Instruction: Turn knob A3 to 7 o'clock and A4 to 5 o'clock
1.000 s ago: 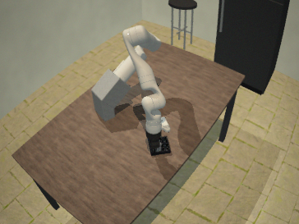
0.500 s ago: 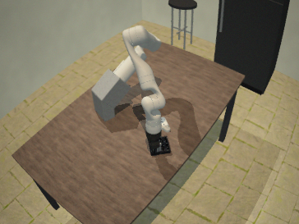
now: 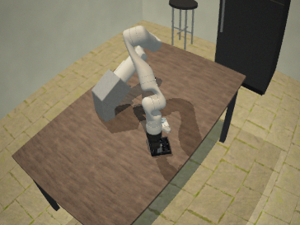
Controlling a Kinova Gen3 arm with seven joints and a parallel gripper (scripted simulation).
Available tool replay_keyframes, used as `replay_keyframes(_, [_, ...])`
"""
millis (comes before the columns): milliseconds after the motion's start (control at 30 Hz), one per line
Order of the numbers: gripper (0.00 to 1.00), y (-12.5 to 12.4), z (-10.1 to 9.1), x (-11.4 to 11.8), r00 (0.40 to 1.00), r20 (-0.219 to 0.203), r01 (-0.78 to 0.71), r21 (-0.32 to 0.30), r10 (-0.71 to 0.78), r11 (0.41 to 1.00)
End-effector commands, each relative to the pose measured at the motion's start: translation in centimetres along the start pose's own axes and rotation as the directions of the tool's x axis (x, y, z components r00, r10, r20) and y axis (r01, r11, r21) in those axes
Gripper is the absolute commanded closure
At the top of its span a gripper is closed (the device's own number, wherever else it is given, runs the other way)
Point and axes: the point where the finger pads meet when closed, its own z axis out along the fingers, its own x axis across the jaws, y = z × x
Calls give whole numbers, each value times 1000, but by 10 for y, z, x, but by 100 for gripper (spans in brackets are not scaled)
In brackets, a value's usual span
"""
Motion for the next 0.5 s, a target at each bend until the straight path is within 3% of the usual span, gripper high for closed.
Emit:
replay_keyframes(0, [54, 0, -1, 1, 1000, -2, 0, -1, 0, 1000])
replay_keyframes(467, [54, 0, -12, 1, 1000, -2, 0, -1, 0, 1000])
